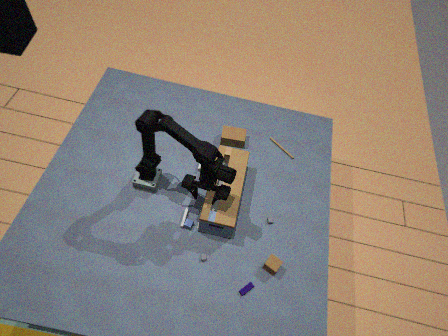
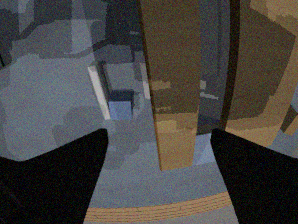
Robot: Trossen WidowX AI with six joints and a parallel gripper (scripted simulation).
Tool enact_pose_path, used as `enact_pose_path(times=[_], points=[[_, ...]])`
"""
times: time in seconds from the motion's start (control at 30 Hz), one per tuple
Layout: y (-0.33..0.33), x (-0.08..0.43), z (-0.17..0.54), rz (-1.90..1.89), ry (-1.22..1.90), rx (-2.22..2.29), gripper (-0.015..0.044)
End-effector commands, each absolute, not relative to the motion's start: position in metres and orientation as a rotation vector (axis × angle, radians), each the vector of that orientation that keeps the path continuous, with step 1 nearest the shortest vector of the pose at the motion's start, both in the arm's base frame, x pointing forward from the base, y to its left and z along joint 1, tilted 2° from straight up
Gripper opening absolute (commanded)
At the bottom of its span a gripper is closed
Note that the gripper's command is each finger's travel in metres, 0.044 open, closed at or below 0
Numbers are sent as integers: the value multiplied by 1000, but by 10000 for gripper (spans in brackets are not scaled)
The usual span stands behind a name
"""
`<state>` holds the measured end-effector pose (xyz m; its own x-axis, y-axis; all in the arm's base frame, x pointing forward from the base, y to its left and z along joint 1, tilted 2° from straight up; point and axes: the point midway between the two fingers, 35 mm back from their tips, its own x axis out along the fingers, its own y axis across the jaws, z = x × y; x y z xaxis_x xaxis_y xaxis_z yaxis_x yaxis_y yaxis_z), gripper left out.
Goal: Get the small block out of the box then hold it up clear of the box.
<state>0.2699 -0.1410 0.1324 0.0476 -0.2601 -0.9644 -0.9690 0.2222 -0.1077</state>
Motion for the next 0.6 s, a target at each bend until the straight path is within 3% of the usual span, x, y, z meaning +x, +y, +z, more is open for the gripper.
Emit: enact_pose_path(times=[0.0, 0.43, 0.57], points=[[-147, 271, 137, 593, 1439, -982, 285], [-167, 254, 136, -389, 1334, 271, 285], [-172, 249, 136, -541, 1266, 504, 285]])
